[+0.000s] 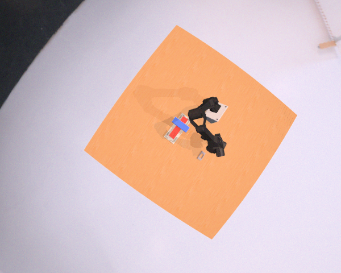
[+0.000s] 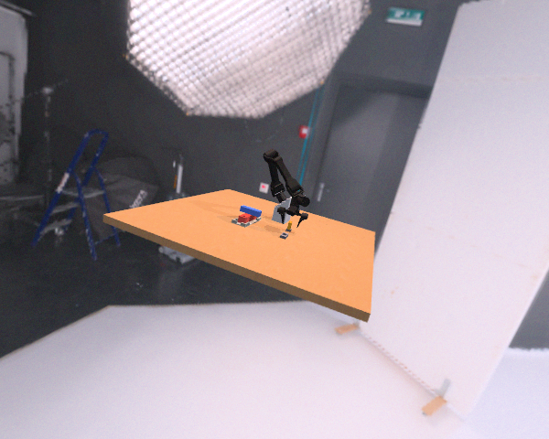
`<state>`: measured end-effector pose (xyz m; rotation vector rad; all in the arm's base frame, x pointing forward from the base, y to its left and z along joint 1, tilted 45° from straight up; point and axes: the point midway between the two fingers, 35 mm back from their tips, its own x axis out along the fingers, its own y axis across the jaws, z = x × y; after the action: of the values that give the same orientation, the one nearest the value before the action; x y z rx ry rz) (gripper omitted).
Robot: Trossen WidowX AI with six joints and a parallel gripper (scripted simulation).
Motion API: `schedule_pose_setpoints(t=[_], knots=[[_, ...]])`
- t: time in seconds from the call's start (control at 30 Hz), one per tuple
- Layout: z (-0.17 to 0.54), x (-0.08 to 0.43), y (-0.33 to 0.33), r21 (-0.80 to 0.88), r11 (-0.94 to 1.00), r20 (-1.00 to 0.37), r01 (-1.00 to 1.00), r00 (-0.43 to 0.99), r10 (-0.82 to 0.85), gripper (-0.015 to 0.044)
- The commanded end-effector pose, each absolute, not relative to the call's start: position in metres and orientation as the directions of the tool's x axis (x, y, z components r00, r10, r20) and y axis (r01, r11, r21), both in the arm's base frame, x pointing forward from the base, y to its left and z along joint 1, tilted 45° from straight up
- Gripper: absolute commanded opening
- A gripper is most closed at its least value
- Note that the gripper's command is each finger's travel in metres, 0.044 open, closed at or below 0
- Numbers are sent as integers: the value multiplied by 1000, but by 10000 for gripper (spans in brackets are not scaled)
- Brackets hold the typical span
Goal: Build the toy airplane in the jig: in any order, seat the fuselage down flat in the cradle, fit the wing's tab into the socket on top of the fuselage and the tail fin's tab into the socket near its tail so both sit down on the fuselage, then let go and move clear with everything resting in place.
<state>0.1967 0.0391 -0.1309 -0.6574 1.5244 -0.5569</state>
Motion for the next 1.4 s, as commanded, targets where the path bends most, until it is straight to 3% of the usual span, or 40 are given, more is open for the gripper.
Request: schedule_pose_setpoints(t=[0.0, 0.13, 0.6, 0.87, 1.37], knots=[[-135, 195, 33, -700, 711, -712, -76, -14, -702, 440], [-137, 195, 30, -700, 710, -711, -76, -14, -703, 440], [-137, 195, 30, -700, 710, -711, -76, -14, -703, 72], [-137, 195, 30, -700, 710, -711, -76, -14, -703, 0], [-119, 209, 56, -682, 728, -731, -73, 31, -682, 0]])
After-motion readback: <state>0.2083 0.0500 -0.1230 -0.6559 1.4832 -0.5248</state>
